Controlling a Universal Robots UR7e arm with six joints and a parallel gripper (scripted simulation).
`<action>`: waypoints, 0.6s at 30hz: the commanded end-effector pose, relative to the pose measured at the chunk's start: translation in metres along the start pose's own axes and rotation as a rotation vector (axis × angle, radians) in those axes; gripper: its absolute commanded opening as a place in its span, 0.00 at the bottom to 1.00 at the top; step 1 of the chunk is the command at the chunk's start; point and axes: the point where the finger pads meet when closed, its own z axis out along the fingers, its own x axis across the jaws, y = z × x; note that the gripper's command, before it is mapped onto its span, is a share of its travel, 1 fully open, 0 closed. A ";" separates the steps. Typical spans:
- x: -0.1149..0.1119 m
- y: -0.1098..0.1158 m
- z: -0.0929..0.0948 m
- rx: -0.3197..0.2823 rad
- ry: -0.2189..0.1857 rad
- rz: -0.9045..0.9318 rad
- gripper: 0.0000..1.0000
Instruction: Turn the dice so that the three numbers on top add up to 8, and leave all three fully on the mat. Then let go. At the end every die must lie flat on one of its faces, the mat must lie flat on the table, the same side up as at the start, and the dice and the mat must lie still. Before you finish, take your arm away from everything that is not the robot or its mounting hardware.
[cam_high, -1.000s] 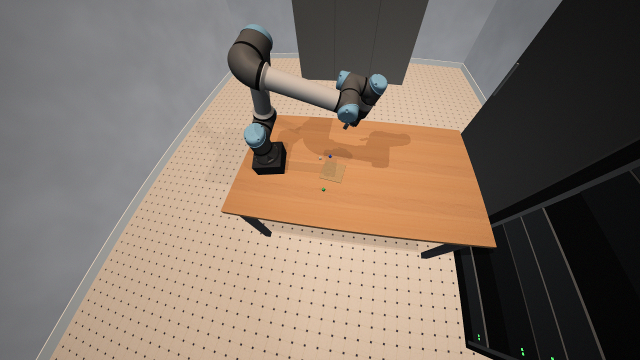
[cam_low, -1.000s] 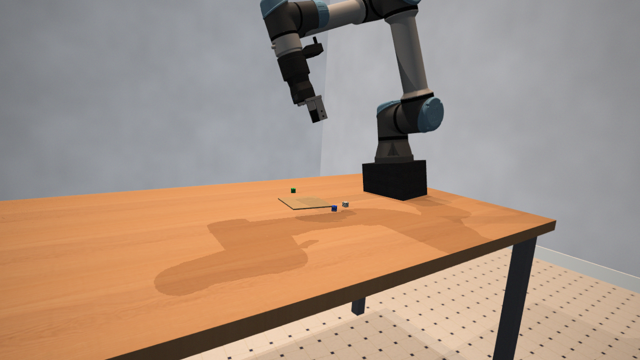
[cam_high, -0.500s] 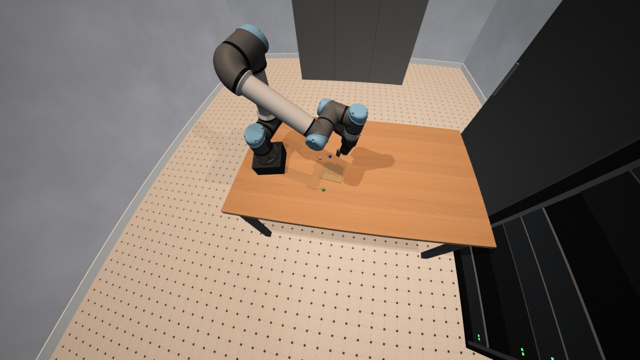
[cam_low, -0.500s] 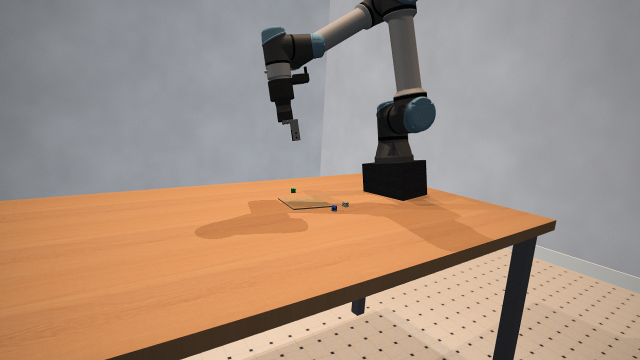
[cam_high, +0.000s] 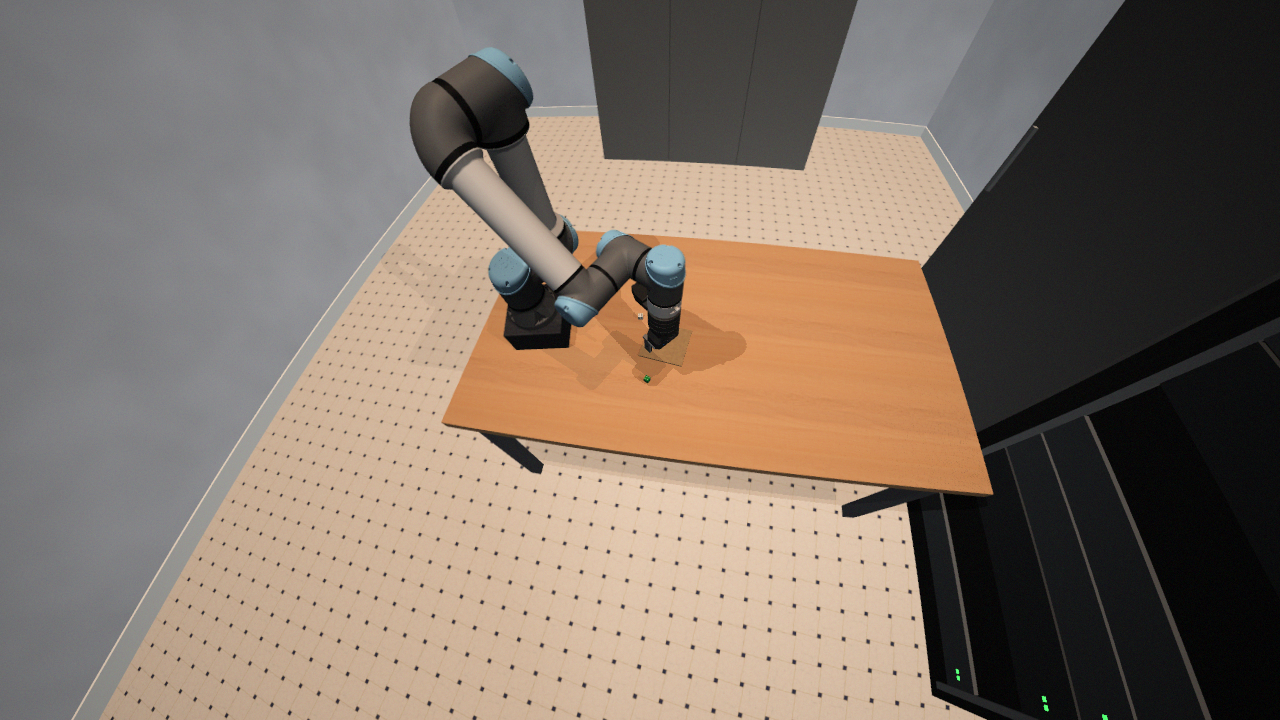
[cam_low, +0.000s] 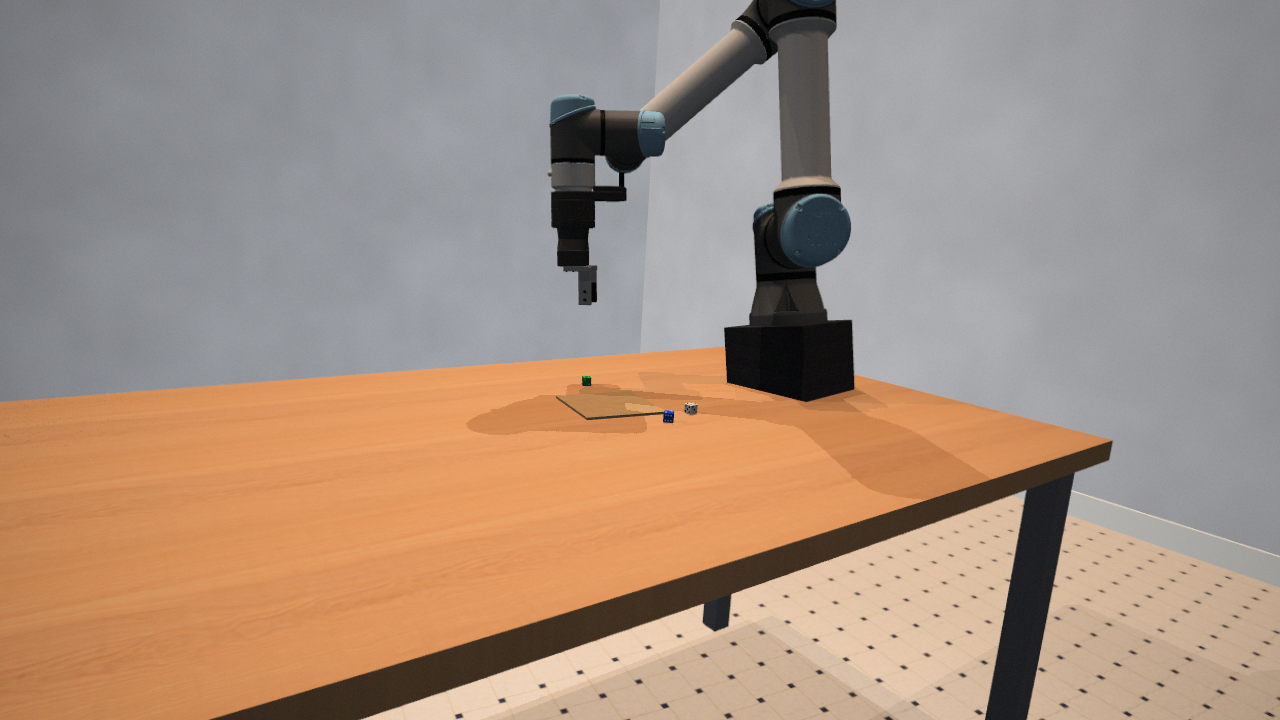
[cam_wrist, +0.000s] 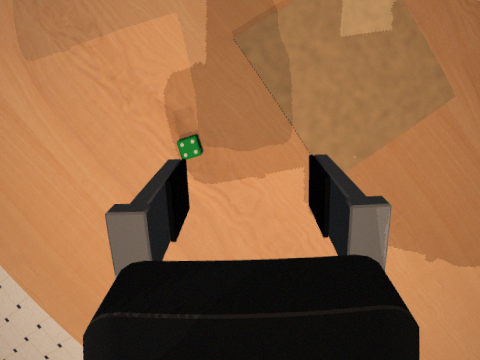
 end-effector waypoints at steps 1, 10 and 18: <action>-0.023 0.002 0.007 -0.033 -0.008 0.041 1.00; -0.039 0.001 0.013 -0.052 -0.020 0.074 1.00; -0.039 0.001 0.013 -0.052 -0.021 0.075 1.00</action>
